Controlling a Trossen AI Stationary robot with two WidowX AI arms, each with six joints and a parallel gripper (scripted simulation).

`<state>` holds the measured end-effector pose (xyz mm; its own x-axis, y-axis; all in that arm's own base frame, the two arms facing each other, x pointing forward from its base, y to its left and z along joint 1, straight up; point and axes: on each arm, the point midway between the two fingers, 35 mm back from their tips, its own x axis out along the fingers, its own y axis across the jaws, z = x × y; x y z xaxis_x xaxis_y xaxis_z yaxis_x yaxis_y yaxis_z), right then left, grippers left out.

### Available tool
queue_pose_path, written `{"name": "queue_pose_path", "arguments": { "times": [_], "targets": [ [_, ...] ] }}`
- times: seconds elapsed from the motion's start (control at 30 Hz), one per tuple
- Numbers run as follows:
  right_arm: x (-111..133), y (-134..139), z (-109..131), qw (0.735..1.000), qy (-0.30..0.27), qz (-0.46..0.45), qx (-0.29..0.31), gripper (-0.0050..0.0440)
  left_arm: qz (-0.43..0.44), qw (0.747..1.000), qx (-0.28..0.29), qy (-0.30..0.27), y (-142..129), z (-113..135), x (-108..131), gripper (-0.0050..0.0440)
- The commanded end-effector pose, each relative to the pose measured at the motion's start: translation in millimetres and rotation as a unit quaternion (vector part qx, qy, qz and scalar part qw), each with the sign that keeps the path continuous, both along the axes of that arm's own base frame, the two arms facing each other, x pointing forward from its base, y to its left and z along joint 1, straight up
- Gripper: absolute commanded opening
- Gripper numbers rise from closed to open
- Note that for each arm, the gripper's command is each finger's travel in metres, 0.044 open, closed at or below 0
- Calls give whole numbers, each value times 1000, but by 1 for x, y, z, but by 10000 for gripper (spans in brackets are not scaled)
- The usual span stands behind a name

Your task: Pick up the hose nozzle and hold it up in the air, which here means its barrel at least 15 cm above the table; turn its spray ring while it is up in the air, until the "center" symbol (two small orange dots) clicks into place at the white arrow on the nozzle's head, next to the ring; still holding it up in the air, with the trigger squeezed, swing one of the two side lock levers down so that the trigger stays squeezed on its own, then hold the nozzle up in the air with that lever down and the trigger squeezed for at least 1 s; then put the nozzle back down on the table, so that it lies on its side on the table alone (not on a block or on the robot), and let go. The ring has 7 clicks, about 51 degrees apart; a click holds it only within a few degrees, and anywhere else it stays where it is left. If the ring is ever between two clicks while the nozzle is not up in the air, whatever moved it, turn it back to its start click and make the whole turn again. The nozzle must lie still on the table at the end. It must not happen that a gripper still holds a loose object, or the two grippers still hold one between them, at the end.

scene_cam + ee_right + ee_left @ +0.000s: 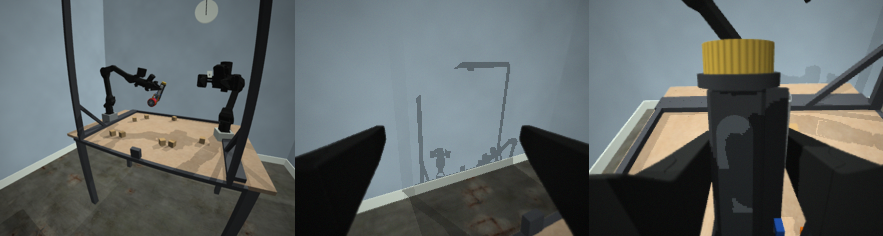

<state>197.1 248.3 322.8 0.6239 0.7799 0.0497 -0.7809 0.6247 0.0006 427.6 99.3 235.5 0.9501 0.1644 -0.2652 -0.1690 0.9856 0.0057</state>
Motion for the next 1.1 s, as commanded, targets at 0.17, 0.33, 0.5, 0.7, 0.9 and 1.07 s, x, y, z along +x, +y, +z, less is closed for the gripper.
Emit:
{"name": "queue_pose_path", "arguments": {
  "times": [0.17,0.33,0.5,0.7,0.9,1.07],
  "targets": [
    [21,-10,1,998,-33,-45,-38,415,2,1000,4,-21,1,17,1,165],
    [53,-28,-12,984,-77,-108,-120,415,2,1000,4,-21,1,17,1,165],
    [79,-46,-20,963,-108,-158,-191,415,2,1000,4,-21,1,17,1,165],
    [98,-63,-29,941,-125,-193,-250,415,2,1000,4,-21,1,17,1,165],
    [124,-91,-42,900,-142,-235,-340,415,2,1000,4,-21,1,17,1,165],
    [143,-118,-53,858,-149,-263,-414,415,2,1000,4,-21,1,17,1,165]
  ]
}}
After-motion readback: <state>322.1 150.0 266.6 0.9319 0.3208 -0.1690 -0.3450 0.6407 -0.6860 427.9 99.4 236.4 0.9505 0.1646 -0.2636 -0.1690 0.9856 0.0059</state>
